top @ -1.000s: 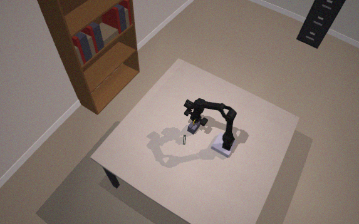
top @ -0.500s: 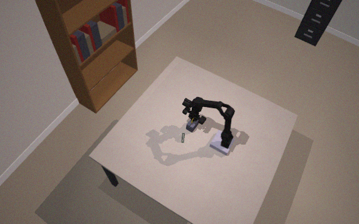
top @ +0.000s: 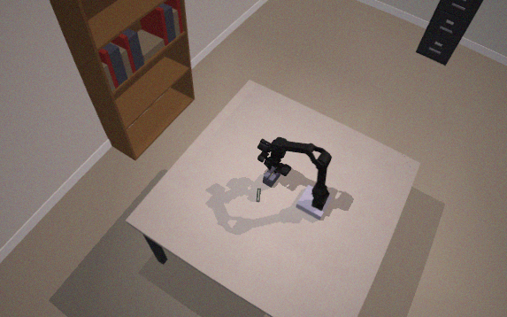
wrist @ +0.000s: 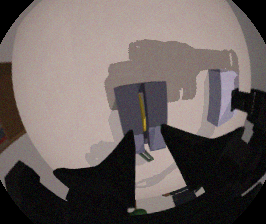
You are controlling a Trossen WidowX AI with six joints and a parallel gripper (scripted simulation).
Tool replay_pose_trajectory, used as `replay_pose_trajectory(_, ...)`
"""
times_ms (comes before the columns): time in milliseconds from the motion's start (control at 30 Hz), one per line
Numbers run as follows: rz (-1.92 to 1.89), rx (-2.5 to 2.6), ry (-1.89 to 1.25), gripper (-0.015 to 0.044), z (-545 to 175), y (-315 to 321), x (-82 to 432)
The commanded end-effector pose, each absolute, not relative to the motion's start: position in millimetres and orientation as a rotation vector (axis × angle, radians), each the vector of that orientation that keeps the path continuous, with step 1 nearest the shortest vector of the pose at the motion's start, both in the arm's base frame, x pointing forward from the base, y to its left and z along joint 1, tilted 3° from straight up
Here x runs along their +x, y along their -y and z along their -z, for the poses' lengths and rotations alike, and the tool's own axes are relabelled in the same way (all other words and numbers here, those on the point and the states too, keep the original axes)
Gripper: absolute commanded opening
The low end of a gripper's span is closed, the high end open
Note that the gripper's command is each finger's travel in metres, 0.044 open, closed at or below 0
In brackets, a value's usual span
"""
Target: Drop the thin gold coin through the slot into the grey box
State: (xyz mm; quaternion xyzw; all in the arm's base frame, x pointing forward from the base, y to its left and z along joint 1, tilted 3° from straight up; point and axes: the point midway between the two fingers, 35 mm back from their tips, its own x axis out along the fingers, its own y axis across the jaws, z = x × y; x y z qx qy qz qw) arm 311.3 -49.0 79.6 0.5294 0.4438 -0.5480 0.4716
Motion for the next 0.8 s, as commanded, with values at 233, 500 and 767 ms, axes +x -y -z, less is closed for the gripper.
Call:
replay_pose_trajectory(233, 1.342, 1.296, -1.087, 0.0371, -100, 48, 311)
replay_pose_trajectory(500, 1.343, 1.294, -1.090, 0.0440, -141, 46, 307)
replay_pose_trajectory(767, 1.343, 1.294, -1.090, 0.0440, -141, 46, 307)
